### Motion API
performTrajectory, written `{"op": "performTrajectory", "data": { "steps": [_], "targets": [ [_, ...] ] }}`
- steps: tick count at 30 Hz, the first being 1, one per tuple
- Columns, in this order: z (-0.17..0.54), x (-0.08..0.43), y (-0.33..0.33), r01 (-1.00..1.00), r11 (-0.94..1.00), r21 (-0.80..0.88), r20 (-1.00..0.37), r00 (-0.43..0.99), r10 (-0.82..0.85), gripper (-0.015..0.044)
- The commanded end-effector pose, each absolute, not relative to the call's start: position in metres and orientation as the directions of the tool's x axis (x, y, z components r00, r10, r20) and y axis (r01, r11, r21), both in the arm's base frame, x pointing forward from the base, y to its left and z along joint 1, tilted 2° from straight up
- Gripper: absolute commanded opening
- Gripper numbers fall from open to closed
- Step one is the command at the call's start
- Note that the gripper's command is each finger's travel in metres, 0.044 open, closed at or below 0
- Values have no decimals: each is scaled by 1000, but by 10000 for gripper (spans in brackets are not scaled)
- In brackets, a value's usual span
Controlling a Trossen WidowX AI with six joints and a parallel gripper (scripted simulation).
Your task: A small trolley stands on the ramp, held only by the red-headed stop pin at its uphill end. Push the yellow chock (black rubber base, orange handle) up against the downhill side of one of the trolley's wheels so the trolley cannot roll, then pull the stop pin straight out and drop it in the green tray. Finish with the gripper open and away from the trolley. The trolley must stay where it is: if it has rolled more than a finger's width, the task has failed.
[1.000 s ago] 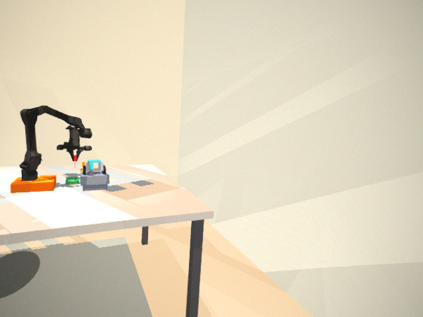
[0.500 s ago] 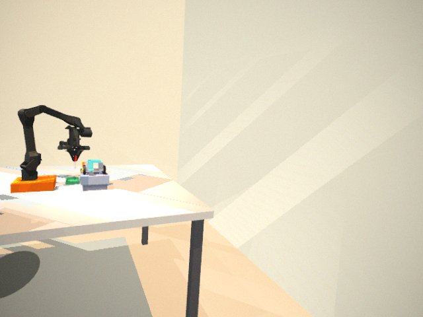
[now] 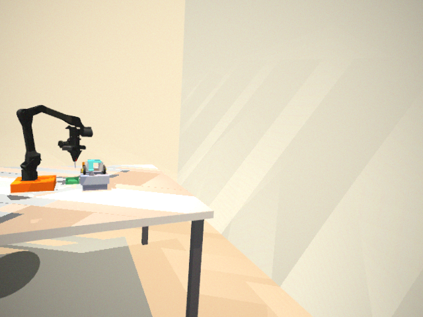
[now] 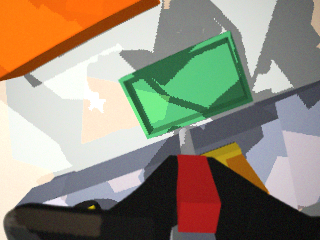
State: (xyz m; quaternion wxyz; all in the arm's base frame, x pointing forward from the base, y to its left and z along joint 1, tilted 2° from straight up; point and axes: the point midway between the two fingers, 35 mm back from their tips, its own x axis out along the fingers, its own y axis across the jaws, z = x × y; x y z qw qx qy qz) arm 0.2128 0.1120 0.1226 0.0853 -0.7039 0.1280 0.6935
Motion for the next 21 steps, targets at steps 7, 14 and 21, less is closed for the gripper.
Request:
{"op": "performTrajectory", "data": {
  "steps": [7,14,21],
  "targets": [
    [124,214,111,27,-1000,-4,-1000,0,4,0],
    [125,214,110,102,-995,-17,-1000,-2,17,0],
    [121,211,110,110,-994,-18,-1000,-3,18,0]
  ]
}}
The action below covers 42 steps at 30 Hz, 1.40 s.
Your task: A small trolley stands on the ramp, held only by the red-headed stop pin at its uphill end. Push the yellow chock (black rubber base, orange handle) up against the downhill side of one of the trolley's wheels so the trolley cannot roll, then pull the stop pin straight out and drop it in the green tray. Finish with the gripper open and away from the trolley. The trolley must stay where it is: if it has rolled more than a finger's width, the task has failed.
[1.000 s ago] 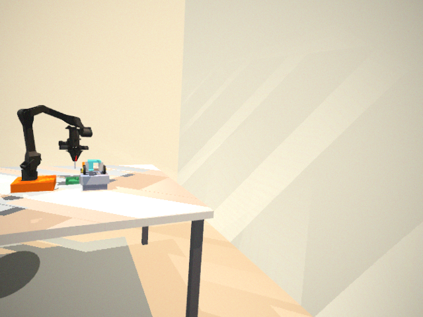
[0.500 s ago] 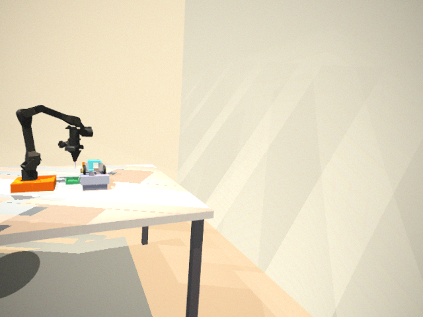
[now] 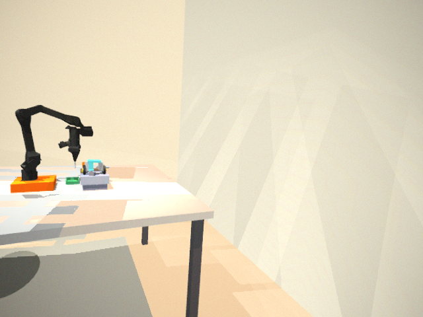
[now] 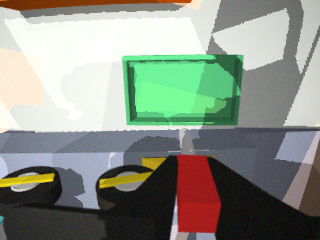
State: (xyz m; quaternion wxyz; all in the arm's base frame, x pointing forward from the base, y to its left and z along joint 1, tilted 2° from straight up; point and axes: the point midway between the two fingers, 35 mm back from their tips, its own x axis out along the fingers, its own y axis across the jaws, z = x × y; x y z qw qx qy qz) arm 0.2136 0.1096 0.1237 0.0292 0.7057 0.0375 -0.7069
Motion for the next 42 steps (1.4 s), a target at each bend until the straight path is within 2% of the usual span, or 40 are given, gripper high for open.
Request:
{"op": "performTrajectory", "data": {
  "steps": [1,11,22,39,42],
  "targets": [
    [118,209,110,116,-993,-19,-1000,-4,19,0],
    [104,199,109,144,-989,-28,-1000,-10,26,0],
    [75,198,118,140,-971,-193,-981,-36,190,0],
    [41,194,138,140,-970,-199,-980,-37,195,0],
    [41,194,137,140,-970,-199,-980,-37,195,79]
  ]
}}
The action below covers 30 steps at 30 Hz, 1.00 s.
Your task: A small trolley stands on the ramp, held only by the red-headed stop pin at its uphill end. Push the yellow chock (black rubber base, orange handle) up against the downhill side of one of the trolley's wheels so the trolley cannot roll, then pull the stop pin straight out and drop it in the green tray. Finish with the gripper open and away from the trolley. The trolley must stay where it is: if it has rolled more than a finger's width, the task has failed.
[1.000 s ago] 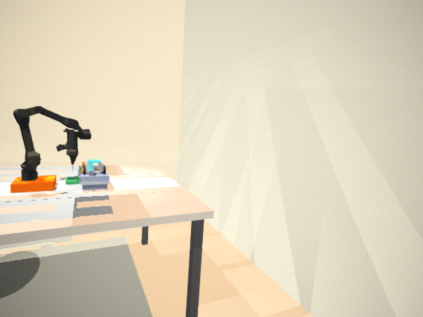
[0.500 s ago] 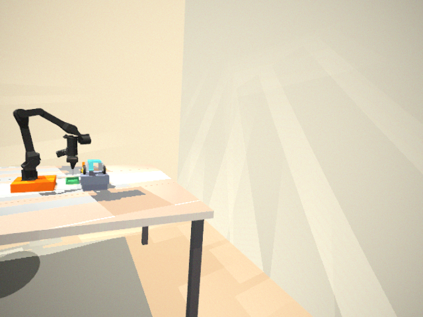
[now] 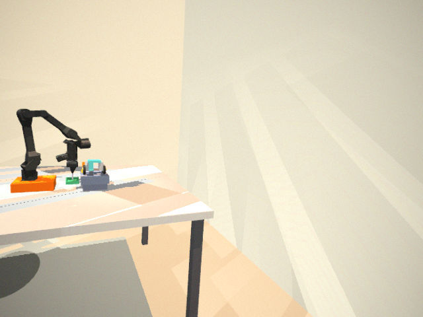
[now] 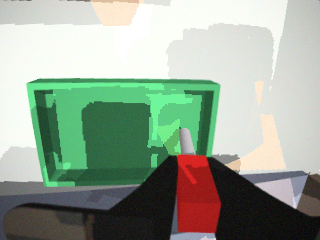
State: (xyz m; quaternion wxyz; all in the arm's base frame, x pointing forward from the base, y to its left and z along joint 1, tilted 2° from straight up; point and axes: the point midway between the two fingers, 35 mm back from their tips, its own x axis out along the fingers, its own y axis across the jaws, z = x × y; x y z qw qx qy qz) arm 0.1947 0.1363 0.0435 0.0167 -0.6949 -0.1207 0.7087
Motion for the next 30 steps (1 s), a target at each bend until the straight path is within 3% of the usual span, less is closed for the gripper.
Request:
{"op": "performTrajectory", "data": {
  "steps": [1,5,30],
  "targets": [
    [41,194,137,140,-970,-198,-980,-36,195,105],
    [41,195,134,140,-970,-198,-980,-36,195,190],
    [33,197,117,140,-970,-197,-980,-36,194,190]
  ]
}}
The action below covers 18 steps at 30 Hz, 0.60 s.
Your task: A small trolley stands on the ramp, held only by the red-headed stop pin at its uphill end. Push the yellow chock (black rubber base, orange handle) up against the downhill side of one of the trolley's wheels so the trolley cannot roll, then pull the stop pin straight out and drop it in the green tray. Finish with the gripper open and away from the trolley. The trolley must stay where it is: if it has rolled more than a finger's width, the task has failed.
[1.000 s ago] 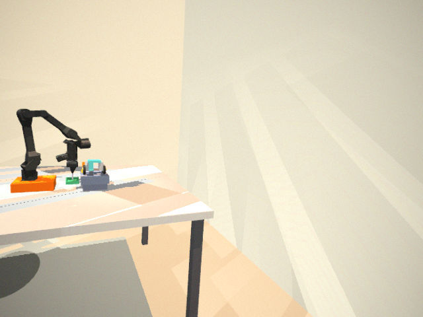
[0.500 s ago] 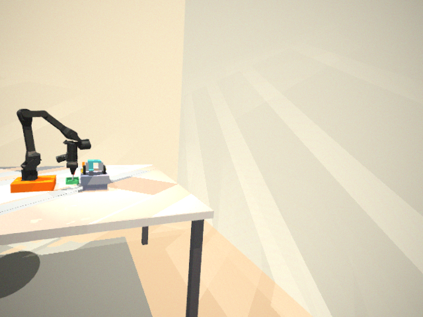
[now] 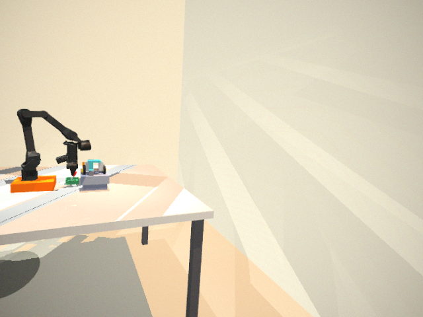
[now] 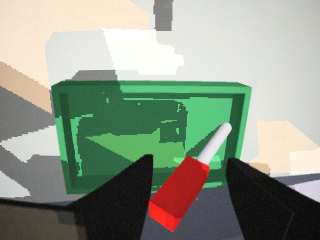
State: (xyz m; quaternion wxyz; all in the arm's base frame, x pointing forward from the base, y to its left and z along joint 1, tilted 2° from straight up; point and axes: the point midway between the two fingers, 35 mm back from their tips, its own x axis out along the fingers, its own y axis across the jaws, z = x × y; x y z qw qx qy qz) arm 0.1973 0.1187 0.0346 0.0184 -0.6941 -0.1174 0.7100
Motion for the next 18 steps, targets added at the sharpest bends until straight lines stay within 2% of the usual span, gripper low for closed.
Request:
{"op": "performTrajectory", "data": {
  "steps": [1,18],
  "targets": [
    [33,198,116,140,-970,-197,-980,-36,193,190],
    [27,199,107,140,-971,-196,-981,-36,193,190]
  ]
}}
